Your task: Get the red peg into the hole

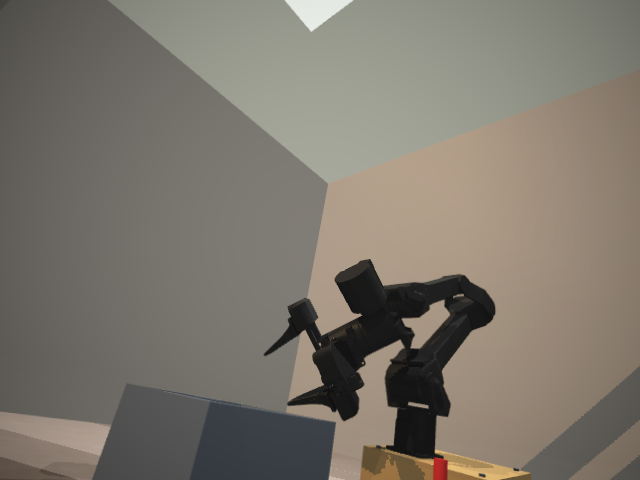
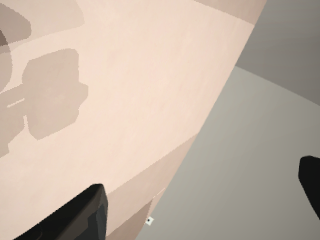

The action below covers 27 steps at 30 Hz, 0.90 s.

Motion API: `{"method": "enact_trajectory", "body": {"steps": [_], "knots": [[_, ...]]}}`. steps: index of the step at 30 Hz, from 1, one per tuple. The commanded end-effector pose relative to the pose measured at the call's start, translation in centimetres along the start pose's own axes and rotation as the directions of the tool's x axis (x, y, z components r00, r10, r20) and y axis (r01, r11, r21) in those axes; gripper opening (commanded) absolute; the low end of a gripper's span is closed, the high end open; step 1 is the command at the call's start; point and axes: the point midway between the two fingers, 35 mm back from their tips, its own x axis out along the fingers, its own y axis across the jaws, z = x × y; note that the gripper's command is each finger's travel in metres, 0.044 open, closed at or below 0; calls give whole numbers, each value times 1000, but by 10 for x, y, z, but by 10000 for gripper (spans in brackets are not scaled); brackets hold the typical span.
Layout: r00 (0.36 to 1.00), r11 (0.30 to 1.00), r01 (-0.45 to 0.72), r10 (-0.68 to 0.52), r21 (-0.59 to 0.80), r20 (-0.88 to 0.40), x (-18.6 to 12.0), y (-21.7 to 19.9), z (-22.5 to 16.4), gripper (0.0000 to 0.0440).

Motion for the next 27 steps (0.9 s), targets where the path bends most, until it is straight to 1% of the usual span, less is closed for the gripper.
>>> {"method": "enact_trajectory", "body": {"steps": [1,4,9,14,20,27], "knots": [[1000,999,9,-9,32,12,-2,-4,2,417],[998,992,18,-25,125,55,-8,-15,10,440],[990,962,-1,-38,274,137,-21,-28,24,440],[976,910,-57,-37,411,217,-35,-36,38,440],[952,820,-165,-13,547,307,-52,-41,54,440],[917,678,-321,47,661,396,-72,-38,70,440]]}}
